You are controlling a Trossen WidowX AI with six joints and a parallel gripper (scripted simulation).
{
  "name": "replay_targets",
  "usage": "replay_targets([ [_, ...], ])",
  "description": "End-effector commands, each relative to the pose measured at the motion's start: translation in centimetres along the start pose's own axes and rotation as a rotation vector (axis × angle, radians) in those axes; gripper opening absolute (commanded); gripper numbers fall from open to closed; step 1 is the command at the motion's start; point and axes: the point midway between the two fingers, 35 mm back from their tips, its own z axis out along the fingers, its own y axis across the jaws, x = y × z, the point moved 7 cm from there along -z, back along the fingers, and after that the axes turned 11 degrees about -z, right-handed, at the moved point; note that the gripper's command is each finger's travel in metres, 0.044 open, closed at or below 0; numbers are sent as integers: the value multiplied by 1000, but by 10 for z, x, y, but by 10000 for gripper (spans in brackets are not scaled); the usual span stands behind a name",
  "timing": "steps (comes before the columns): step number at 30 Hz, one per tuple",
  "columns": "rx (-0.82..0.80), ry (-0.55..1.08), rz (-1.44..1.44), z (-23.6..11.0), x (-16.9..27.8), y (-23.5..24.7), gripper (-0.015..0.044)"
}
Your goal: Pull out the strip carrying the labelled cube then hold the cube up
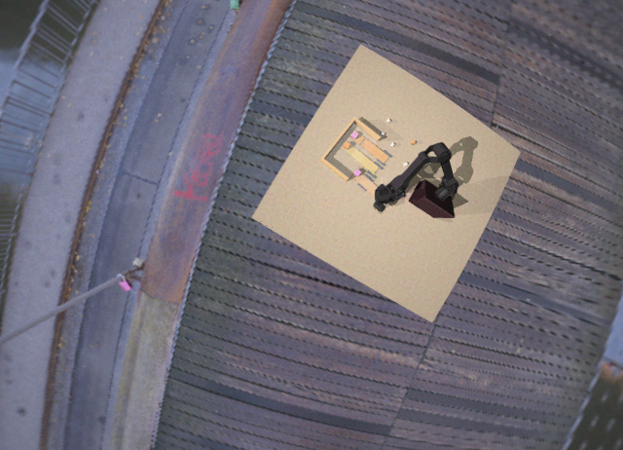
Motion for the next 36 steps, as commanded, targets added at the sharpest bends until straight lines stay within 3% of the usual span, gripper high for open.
replay_targets([
  [1,5,32,-13,5,14,-1,0],
  [36,4,33,-13,5,30,1,0],
])
